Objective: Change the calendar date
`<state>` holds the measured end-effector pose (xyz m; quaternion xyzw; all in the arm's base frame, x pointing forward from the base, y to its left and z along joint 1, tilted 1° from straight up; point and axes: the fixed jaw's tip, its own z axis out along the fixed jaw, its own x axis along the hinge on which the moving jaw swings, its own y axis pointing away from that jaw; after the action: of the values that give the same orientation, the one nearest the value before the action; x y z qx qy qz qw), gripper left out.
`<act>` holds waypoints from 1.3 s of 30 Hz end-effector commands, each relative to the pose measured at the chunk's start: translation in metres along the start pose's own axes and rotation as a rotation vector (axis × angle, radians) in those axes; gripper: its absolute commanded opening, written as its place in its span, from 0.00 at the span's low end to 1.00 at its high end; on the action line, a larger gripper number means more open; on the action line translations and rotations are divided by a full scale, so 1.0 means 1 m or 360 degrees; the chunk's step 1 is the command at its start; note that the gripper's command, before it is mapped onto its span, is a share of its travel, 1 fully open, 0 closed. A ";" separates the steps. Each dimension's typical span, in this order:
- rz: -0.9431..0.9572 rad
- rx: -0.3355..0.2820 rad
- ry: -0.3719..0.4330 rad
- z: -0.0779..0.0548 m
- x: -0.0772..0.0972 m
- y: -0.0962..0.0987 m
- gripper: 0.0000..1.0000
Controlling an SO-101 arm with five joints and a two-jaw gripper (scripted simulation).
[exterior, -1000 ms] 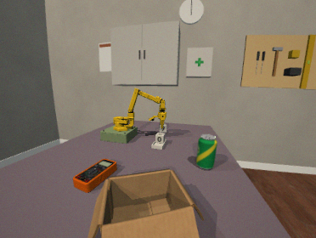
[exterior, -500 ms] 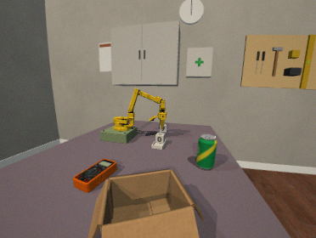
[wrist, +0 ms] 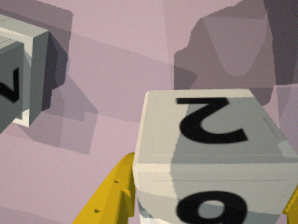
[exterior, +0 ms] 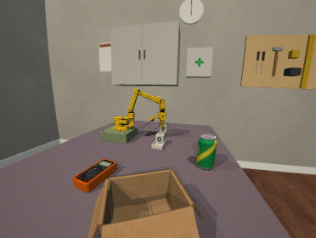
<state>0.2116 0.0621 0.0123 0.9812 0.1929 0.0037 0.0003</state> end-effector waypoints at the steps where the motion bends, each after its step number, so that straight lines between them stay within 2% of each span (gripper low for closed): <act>1: -0.0002 0.0003 -0.0005 0.001 -0.002 0.001 0.00; 39: -0.0002 0.0003 -0.0005 0.013 -0.002 0.001 0.00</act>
<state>0.2140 0.0629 0.0051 0.9811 0.1929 0.0154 -0.0012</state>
